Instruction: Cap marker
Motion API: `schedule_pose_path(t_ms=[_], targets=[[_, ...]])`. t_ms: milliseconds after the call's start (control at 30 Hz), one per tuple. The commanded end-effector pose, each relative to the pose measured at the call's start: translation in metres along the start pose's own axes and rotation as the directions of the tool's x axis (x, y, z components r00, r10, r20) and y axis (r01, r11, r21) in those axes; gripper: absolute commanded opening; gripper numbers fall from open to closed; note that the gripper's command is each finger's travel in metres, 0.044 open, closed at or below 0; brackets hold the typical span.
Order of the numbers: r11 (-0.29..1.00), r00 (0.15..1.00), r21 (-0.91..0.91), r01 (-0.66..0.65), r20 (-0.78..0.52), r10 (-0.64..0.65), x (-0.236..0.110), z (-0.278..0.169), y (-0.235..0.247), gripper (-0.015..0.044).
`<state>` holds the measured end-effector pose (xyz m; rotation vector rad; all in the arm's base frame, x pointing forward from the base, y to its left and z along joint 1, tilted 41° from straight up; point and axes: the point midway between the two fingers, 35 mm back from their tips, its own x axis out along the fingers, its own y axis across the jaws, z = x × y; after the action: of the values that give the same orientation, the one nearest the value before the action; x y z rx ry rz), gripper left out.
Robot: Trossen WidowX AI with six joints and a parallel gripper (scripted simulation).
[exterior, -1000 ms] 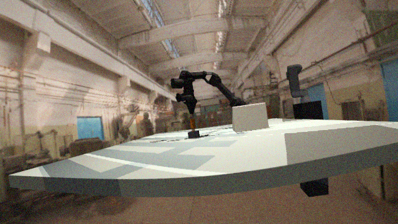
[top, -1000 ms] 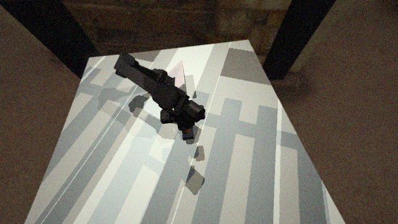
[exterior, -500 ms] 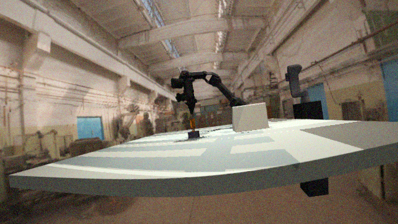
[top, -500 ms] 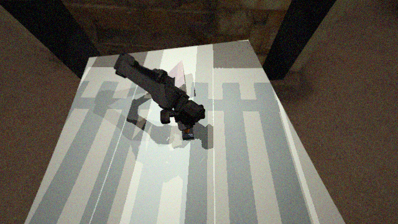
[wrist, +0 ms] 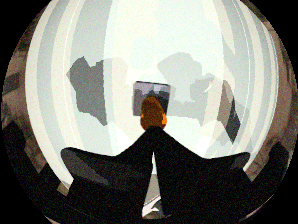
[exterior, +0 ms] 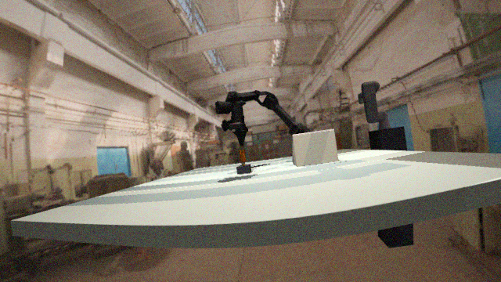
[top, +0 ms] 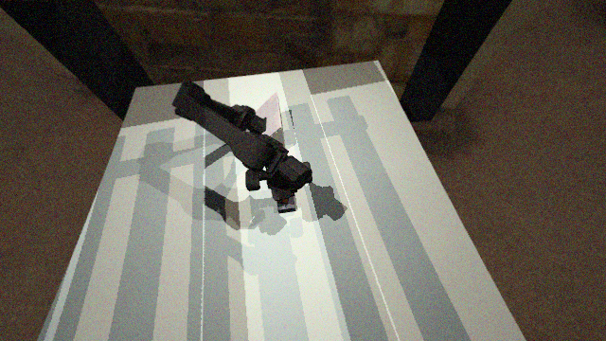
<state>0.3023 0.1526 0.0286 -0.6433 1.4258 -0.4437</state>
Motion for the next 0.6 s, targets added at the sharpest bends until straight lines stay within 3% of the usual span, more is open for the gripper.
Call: schedule_pose_path(t_ms=[0, 567], targets=[[1.0, 1.0, -0.005, 0.004, 0.003, -0.004, 0.006, 0.0, -0.001, 0.0], [1.0, 1.0, -0.004, 0.005, 0.003, -0.005, 0.028, 0.002, 0.0, 0.0]])
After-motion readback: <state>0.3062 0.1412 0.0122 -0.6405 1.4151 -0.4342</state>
